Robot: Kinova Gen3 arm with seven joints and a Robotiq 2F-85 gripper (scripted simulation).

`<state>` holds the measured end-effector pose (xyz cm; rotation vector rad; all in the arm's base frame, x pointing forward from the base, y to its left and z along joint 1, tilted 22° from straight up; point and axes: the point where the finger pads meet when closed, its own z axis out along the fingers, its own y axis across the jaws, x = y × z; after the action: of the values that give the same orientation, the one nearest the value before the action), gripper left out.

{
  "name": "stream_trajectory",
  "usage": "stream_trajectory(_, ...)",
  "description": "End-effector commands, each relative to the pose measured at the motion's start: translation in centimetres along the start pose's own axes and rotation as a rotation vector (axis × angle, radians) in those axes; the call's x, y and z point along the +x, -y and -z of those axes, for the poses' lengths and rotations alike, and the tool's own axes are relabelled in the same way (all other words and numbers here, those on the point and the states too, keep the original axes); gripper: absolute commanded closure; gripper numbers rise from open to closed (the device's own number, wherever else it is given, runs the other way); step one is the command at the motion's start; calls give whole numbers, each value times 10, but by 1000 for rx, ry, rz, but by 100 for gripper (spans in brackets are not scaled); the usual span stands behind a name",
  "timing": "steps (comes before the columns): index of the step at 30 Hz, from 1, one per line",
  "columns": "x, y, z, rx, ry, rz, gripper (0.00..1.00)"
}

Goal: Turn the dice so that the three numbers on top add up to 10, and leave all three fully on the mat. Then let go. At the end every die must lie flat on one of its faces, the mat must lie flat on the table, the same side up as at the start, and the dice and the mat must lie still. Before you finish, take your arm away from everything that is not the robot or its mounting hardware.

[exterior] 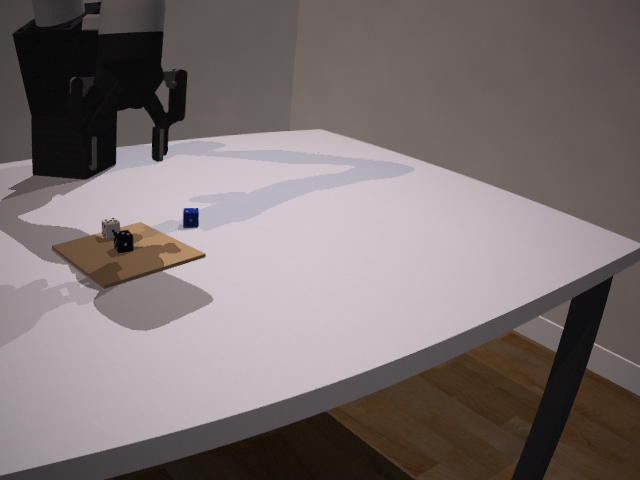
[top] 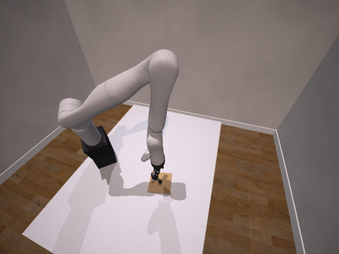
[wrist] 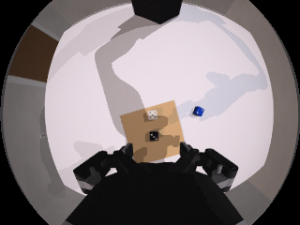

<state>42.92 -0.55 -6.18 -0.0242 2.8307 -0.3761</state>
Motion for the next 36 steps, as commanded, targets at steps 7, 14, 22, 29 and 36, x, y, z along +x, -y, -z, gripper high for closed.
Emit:
stream_trajectory(7, 2, 2, 2, 5, -5, -5, 0)
stream_trajectory(14, 2, 2, 2, 5, -4, 1, 0)
stream_trajectory(22, 2, -3, 1, 6, 0, 108, 0)
stream_trajectory(29, 3, -14, -2, 7, 9, 348, 0)
stream_trajectory(36, 4, -28, -5, 9, 19, 652, 0)
